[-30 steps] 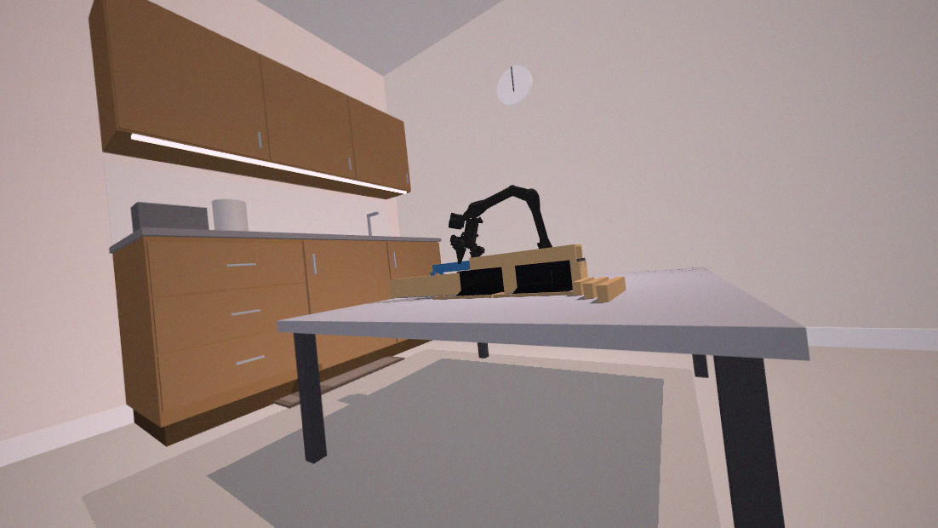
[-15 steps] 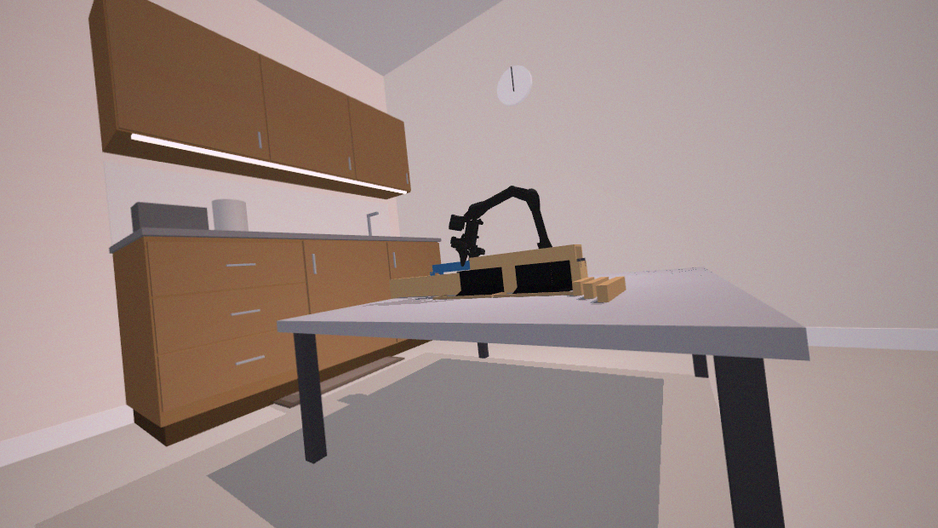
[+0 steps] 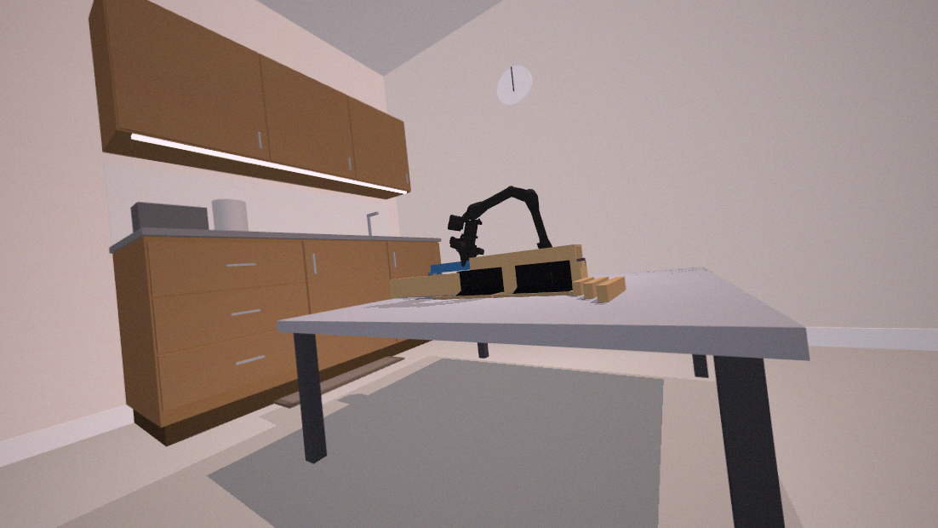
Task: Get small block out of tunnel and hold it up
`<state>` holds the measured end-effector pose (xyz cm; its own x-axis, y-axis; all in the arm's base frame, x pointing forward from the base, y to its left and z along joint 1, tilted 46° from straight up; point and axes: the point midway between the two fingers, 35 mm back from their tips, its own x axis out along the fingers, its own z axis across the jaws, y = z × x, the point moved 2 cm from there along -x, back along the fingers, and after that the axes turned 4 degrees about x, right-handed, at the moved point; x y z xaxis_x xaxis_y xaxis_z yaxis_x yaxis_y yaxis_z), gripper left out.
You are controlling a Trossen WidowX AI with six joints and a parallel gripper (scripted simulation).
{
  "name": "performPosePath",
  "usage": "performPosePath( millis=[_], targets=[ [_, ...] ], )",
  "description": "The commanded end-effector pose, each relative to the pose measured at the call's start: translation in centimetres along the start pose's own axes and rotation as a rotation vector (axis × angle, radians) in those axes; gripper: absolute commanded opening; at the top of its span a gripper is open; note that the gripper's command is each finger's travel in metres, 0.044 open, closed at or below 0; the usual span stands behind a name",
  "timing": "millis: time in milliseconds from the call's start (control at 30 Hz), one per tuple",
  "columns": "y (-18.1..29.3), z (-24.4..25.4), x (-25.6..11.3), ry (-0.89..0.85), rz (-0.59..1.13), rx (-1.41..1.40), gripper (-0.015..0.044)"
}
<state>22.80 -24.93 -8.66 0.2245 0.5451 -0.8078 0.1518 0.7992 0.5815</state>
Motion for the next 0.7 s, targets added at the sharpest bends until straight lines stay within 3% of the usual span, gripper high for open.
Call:
performPosePath(
  millis=[0, 533, 667],
  targets=[
    [-1.5, 0.2, 0.2, -0.008, -0.003, 0.005, 0.0],
    [-5.4, 0.1, 1.4, -0.007, 0.0, 0.008, 0.0],
    [-4.4, 0.1, 0.8, -0.003, 0.002, 0.0, 0.0105]
  ],
)
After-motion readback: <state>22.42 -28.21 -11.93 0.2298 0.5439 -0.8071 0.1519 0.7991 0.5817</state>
